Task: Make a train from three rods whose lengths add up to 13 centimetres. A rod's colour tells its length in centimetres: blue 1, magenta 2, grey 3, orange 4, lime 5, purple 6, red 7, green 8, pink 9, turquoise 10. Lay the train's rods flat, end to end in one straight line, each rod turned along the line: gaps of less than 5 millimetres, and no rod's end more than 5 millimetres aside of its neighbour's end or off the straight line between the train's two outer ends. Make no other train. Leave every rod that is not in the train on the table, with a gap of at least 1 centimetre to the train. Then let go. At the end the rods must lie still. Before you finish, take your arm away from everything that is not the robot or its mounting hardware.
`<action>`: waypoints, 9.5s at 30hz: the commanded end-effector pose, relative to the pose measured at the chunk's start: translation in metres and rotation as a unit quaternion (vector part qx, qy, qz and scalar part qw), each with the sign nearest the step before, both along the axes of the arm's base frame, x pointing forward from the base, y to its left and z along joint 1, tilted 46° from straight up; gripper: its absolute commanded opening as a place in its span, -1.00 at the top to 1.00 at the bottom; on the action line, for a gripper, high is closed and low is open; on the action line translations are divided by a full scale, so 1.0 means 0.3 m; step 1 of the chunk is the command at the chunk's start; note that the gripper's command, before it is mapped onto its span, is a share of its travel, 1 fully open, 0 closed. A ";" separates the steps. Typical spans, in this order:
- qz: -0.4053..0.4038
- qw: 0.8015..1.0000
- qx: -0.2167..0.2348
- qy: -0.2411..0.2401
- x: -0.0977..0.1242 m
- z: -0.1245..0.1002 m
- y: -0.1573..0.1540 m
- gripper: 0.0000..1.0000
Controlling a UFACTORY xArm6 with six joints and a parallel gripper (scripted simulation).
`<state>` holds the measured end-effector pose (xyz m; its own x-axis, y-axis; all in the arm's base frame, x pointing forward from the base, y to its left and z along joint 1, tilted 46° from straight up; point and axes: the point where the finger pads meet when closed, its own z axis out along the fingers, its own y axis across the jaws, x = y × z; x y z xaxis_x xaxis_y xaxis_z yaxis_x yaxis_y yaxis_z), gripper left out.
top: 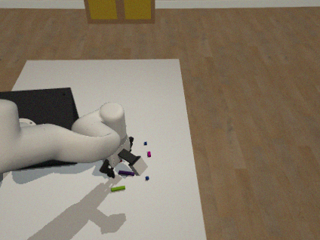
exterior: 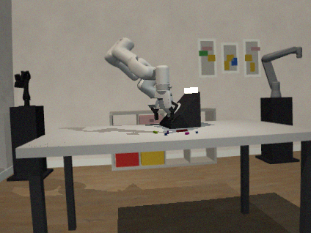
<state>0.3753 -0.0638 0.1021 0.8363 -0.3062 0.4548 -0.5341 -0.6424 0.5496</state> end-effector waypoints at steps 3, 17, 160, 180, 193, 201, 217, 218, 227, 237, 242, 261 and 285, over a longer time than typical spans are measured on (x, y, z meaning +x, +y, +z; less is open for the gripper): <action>-0.079 0.993 0.011 -0.085 0.022 0.004 0.004 -1.00; -0.224 0.946 0.037 -0.231 0.058 0.007 0.008 -1.00; -0.539 0.633 0.096 -0.548 0.164 -0.031 0.082 -1.00; -0.645 0.379 0.117 -0.653 0.218 -0.067 0.136 -1.00; -0.685 0.185 0.125 -0.693 0.252 -0.096 0.176 -1.00; -0.696 0.065 0.127 -0.704 0.271 -0.114 0.199 -1.00; -0.687 -0.176 0.126 -0.693 0.307 -0.153 0.248 -1.00; -0.685 -0.192 0.126 -0.691 0.309 -0.155 0.251 -1.00; -0.665 -0.305 0.123 -0.671 0.325 -0.176 0.275 -1.00; -0.641 -0.397 0.119 -0.646 0.337 -0.193 0.295 -1.00; -0.640 -0.401 0.118 -0.645 0.338 -0.194 0.296 -1.00; -0.640 -0.401 0.118 -0.645 0.338 -0.194 0.296 0.51; -0.640 -0.401 0.118 -0.645 0.338 -0.196 0.294 0.51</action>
